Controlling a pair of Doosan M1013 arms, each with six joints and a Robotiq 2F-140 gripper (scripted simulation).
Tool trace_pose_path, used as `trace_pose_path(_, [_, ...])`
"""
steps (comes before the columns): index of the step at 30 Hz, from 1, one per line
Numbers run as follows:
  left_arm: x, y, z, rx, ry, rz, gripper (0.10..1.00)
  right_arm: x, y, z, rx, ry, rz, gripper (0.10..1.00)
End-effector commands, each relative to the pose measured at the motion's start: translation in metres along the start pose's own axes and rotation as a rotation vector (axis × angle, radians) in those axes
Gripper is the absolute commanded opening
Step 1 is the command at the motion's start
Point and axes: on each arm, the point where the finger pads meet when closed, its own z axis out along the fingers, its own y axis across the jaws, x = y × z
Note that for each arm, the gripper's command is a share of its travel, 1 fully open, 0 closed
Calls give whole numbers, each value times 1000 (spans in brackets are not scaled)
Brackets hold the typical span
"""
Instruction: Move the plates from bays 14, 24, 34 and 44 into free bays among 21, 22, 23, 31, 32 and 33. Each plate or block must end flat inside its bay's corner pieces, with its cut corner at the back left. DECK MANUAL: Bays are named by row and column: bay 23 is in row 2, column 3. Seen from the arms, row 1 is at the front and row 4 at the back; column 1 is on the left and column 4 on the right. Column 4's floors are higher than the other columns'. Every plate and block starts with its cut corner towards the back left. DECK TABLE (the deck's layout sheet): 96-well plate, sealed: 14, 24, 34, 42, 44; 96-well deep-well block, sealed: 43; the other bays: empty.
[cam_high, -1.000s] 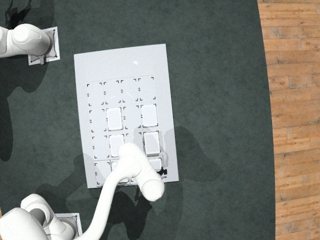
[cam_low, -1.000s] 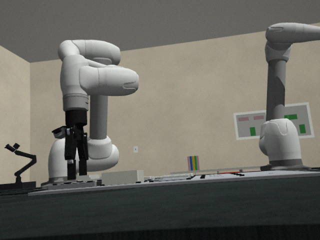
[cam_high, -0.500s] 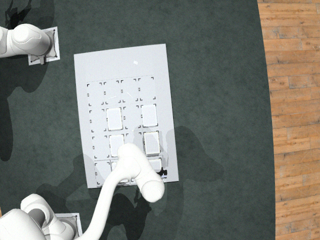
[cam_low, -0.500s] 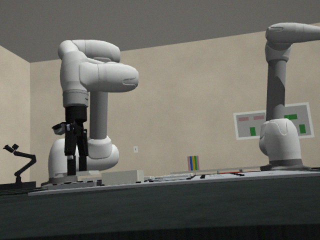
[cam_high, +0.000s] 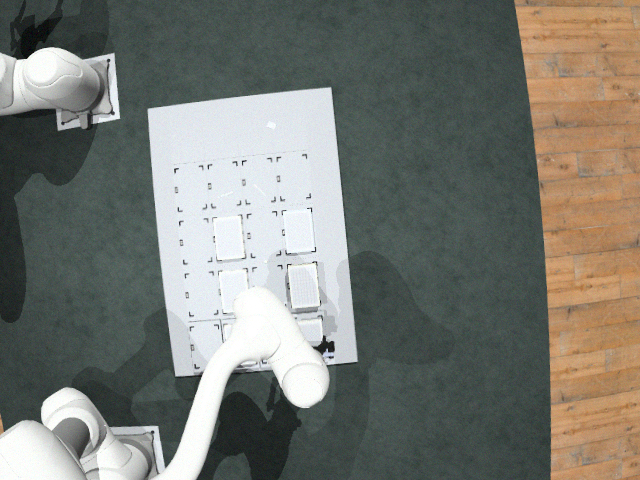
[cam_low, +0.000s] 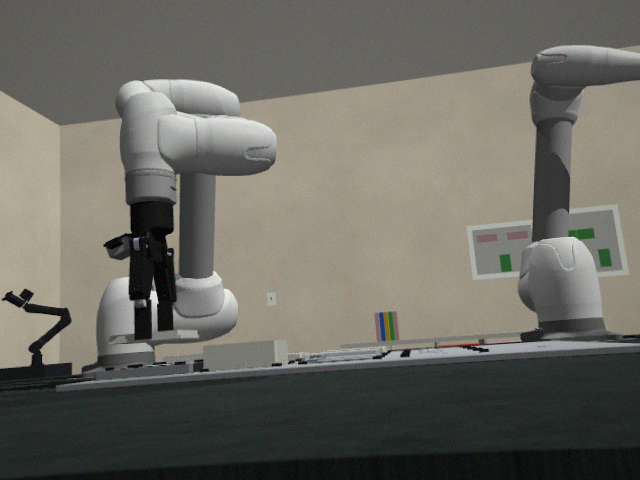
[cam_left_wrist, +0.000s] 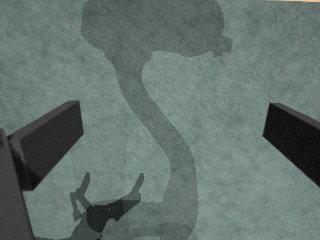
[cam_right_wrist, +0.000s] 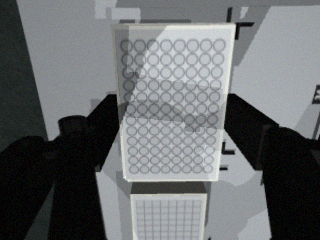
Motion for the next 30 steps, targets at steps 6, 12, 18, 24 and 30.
trace_pose_path(6, [0,0,-1,0,2,0,1000,0,0,-9,1,-1,0,99])
trace_pose_path(12, [0,0,-1,0,2,0,1000,0,0,-12,1,-1,0,99])
trace_pose_path(18, [0,0,-1,0,2,0,1000,-10,3,-12,1,-1,0,99])
trace_pose_path(24, [0,0,-1,0,2,0,1000,-26,8,-11,1,-1,0,99])
trace_pose_path(30, [0,0,-1,0,2,0,1000,-41,13,-11,1,-1,0,99])
